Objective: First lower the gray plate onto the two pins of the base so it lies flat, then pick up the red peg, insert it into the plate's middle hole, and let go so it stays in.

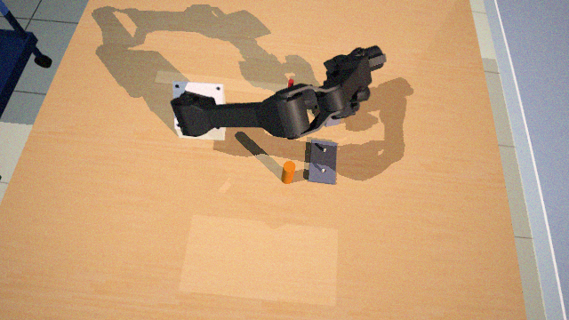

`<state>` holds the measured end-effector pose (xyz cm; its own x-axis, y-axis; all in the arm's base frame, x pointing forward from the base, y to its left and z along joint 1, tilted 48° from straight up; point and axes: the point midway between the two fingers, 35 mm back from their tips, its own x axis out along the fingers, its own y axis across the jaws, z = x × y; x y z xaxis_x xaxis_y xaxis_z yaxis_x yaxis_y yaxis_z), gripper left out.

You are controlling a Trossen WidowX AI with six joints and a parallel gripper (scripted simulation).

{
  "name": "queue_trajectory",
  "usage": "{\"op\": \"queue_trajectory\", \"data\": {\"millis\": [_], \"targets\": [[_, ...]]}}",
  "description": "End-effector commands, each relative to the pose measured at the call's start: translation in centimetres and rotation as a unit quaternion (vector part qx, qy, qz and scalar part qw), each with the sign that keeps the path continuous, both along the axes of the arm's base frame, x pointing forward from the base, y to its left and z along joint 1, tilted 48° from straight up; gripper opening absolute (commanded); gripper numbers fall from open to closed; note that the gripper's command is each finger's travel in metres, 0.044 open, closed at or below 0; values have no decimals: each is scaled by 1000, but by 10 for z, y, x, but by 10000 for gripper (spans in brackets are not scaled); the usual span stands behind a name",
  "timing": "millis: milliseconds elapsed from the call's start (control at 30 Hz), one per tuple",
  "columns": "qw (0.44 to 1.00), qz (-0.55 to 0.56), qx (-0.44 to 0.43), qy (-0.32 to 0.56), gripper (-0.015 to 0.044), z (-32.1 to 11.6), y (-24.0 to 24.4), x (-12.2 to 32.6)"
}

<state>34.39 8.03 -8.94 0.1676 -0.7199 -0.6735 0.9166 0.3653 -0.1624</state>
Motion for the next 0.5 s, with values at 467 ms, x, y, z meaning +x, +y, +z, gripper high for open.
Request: {"op": "queue_trajectory", "data": {"millis": [467], "targets": [[1000,3,-2,2,124,-1,-1,0]]}}
